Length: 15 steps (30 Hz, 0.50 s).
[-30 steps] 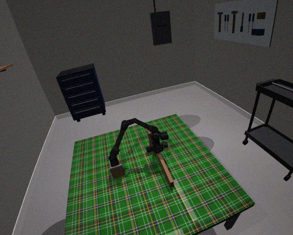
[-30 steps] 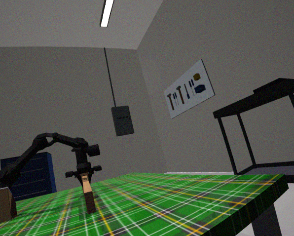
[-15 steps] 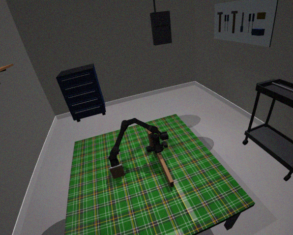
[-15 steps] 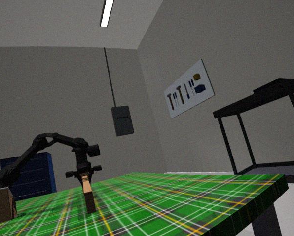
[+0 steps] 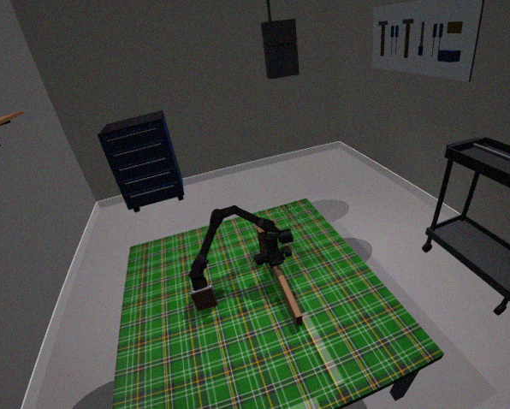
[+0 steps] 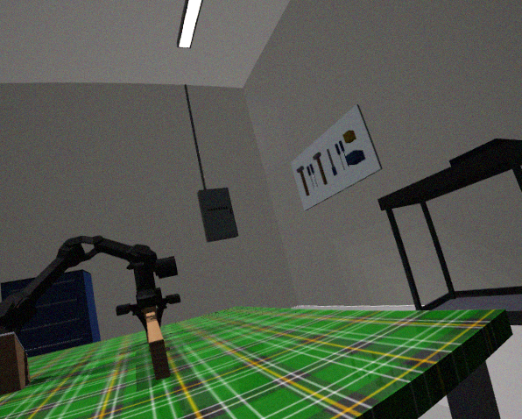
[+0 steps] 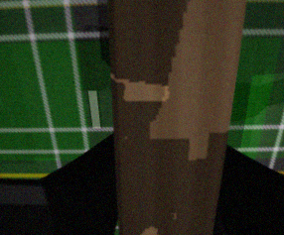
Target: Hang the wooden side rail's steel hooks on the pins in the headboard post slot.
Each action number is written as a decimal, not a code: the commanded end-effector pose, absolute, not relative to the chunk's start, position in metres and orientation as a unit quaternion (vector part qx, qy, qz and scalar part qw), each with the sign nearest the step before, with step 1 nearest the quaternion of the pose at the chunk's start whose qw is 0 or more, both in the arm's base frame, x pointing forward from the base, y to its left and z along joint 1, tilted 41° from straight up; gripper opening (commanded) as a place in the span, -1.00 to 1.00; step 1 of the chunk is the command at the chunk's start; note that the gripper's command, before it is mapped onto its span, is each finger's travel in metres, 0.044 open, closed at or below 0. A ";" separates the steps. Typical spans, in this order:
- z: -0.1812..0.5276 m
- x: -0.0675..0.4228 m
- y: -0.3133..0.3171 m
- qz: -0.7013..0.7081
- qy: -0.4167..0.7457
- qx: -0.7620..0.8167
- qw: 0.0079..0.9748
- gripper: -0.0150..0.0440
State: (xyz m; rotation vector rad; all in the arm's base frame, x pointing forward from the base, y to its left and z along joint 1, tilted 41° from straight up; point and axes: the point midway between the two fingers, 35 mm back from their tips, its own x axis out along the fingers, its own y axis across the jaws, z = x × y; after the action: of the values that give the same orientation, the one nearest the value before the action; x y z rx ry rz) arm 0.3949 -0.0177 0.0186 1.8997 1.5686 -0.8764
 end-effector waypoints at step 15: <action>0.023 0.396 -0.018 -0.325 0.575 0.704 0.262 -0.49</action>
State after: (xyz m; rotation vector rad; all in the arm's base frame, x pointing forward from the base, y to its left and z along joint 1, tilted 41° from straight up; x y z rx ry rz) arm 0.3955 -0.0166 0.0199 1.8994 1.5700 -0.8772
